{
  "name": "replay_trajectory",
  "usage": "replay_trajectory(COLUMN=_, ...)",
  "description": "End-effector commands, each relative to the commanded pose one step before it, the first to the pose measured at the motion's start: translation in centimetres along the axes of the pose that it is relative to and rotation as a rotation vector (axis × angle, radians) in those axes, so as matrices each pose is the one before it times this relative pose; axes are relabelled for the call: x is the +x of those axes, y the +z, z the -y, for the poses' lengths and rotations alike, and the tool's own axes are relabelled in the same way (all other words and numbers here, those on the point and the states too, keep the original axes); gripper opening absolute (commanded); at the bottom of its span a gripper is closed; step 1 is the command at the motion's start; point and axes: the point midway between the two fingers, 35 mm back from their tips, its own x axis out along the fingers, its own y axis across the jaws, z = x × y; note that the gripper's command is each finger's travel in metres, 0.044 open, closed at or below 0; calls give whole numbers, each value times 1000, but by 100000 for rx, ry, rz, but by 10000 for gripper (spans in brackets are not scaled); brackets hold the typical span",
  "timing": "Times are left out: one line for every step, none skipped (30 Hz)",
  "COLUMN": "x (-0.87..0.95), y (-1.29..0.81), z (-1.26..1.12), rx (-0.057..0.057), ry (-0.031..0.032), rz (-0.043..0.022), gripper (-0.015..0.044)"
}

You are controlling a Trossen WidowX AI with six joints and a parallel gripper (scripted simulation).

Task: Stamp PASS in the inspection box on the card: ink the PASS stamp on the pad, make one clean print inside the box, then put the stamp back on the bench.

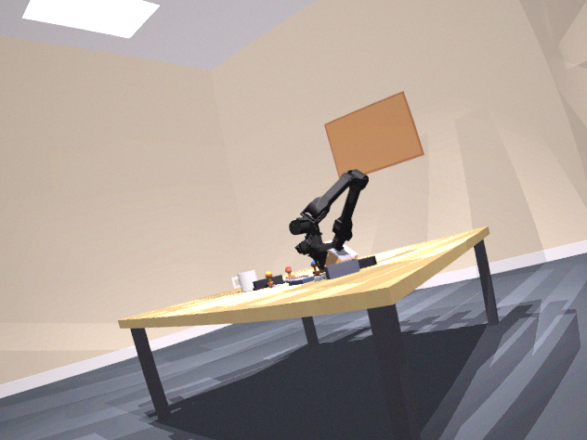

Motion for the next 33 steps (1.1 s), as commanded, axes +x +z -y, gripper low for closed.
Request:
replay_trajectory(x=-346, y=115, z=-196, rx=-601, ry=565, rz=306, gripper=0)
replay_trajectory(x=-36, y=0, z=0, rx=0, ry=-1, rz=0, gripper=0)
replay_trajectory(x=-22, y=0, z=0, rx=0, ry=0, rz=0, gripper=0)
replay_trajectory(x=-7, y=0, z=0, rx=0, ry=0, rz=0, gripper=0)
replay_trajectory(x=0, y=0, z=0, rx=0, ry=0, rz=0, gripper=0)
replay_trajectory(x=0, y=0, z=0, rx=0, ry=0, rz=0, gripper=0)
replay_trajectory(x=-26, y=4, z=0, rx=0, ry=-5, rz=4, gripper=0)
replay_trajectory(x=-77, y=11, z=0, rx=0, ry=-14, rz=11, gripper=0)
replay_trajectory(x=-128, y=18, z=0, rx=0, ry=-23, rz=17, gripper=0)
replay_trajectory(x=-156, y=21, z=0, rx=1, ry=-28, rz=20, gripper=0)
replay_trajectory(x=-156, y=20, z=0, rx=1, ry=-26, rz=19, gripper=0)
replay_trajectory(x=-157, y=19, z=0, rx=1, ry=-25, rz=18, gripper=0)
replay_trajectory(x=-157, y=18, z=0, rx=1, ry=-24, rz=17, gripper=0)
replay_trajectory(x=-157, y=17, z=1, rx=1, ry=-23, rz=16, gripper=0)
replay_trajectory(x=-158, y=16, z=1, rx=1, ry=-22, rz=15, gripper=0)
replay_trajectory(x=-158, y=15, z=1, rx=1, ry=-21, rz=13, gripper=0)
replay_trajectory(x=-158, y=14, z=1, rx=1, ry=-20, rz=12, gripper=0)
replay_trajectory(x=-159, y=13, z=1, rx=1, ry=-19, rz=11, gripper=0)
replay_trajectory(x=-159, y=12, z=1, rx=1, ry=-18, rz=10, gripper=0)
replay_trajectory(x=-159, y=11, z=2, rx=1, ry=-16, rz=9, gripper=0)
replay_trajectory(x=-160, y=10, z=2, rx=1, ry=-15, rz=8, gripper=0)
replay_trajectory(x=-160, y=9, z=2, rx=1, ry=-14, rz=7, gripper=0)
replay_trajectory(x=-160, y=8, z=2, rx=1, ry=-13, rz=6, gripper=0)
replay_trajectory(x=-160, y=7, z=2, rx=1, ry=-12, rz=5, gripper=0)
replay_trajectory(x=-161, y=5, z=2, rx=1, ry=-11, rz=5, gripper=0)
replay_trajectory(x=-161, y=4, z=2, rx=1, ry=-9, rz=4, gripper=0)
replay_trajectory(x=-161, y=3, z=3, rx=1, ry=-8, rz=3, gripper=0)
replay_trajectory(x=-161, y=2, z=3, rx=1, ry=-7, rz=2, gripper=0)
replay_trajectory(x=-162, y=1, z=3, rx=1, ry=-6, rz=1, gripper=0)
replay_trajectory(x=-162, y=0, z=3, rx=1, ry=-5, rz=0, gripper=0)
replay_trajectory(x=-162, y=-1, z=3, rx=1, ry=-3, rz=-1, gripper=0)
replay_trajectory(x=-162, y=-2, z=3, rx=1, ry=-2, rz=-2, gripper=0)
replay_trajectory(x=-162, y=-3, z=3, rx=1, ry=-1, rz=-3, gripper=0)
